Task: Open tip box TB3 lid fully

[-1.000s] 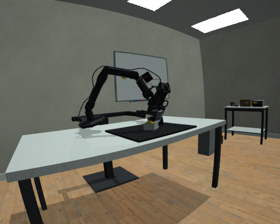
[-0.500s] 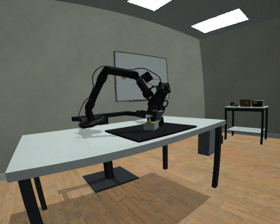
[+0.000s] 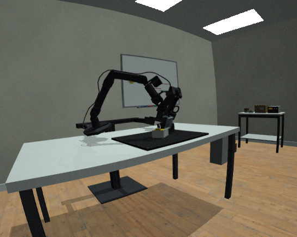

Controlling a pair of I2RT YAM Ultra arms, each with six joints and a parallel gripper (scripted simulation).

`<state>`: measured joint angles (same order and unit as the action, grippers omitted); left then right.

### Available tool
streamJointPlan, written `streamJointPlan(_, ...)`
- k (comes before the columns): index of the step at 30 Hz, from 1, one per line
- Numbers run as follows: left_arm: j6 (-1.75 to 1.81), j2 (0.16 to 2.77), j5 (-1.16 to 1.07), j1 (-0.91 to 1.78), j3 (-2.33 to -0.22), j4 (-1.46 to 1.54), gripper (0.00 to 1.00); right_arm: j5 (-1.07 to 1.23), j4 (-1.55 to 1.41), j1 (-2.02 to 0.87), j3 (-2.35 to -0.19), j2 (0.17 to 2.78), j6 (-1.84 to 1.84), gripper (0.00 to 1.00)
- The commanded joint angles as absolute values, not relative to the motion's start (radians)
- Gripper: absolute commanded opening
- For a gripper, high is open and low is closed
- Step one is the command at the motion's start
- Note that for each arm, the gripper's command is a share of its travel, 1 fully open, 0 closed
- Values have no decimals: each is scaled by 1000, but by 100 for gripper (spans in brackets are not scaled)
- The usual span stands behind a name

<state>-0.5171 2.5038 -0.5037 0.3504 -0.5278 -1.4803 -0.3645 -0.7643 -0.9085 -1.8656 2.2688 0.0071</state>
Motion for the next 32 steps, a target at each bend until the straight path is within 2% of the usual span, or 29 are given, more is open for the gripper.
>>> streamJointPlan(1,-534,2474,-535,335,-497,-1486,100,-364,-749,-912,-1871,2238,0,100)
streamJointPlan(8,-581,2417,-605,254,-373,-1537,100,-364,-749,-912,-1871,2238,0,100)
streamJointPlan(32,-578,2430,-604,255,-389,-1512,100,-364,-749,-912,-1871,2238,0,100)
